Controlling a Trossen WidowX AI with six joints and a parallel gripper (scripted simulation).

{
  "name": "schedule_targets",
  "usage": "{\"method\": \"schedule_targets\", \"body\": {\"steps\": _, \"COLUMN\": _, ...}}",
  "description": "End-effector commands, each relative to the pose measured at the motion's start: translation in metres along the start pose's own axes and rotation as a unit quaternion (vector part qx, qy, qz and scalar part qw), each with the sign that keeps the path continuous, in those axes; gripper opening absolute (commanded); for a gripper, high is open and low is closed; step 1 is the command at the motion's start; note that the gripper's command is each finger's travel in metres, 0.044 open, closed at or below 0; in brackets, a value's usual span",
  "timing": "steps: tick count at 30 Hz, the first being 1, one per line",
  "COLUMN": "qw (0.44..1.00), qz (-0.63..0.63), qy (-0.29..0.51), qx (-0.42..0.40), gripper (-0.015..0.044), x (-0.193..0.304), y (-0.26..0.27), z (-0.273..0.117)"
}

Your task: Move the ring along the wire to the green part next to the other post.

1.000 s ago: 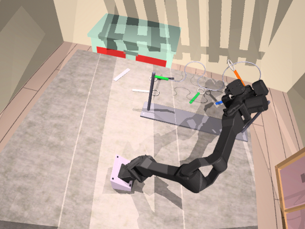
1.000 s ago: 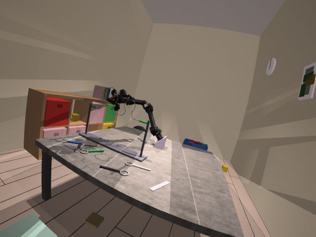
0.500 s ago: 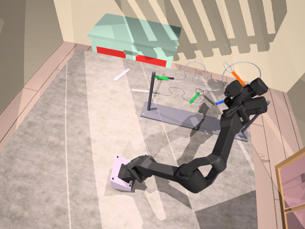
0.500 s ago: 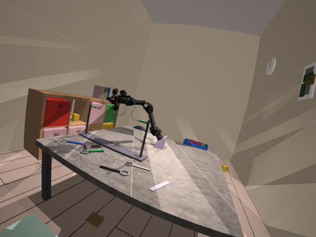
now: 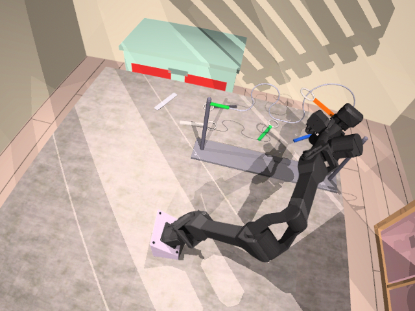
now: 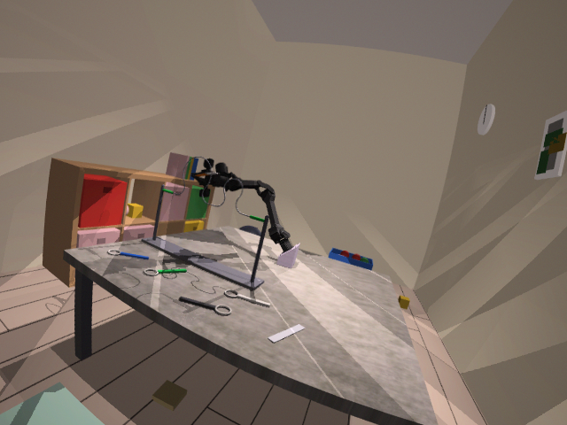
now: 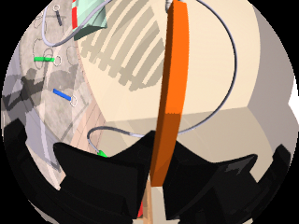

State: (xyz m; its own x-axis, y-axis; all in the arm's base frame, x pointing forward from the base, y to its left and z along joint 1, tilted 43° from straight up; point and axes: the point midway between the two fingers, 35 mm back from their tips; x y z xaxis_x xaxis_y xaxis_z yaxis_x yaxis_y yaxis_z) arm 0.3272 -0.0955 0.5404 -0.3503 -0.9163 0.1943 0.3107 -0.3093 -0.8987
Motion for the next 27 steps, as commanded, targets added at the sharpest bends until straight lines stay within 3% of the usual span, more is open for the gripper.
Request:
{"method": "schedule_targets", "body": {"steps": 1, "qw": 1.0, "qz": -0.025, "qy": -0.008, "qx": 0.011, "gripper": -0.015, "x": -0.001, "y": -0.002, "z": 0.0}}
{"method": "schedule_targets", "body": {"steps": 27, "qw": 0.982, "qz": -0.171, "qy": -0.042, "qx": 0.07, "gripper": -0.015, "x": -0.006, "y": -0.013, "z": 0.0}}
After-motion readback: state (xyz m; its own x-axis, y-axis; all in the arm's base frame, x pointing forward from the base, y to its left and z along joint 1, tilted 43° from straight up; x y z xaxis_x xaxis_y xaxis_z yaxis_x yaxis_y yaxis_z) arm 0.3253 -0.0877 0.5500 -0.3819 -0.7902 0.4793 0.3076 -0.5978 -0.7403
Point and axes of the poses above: the point midway between the two fingers, 35 mm back from their tips, its own z axis out along the fingers, its own y axis across the jaws, x = y × z, and after that the axes turned 15 degrees about z, right-handed
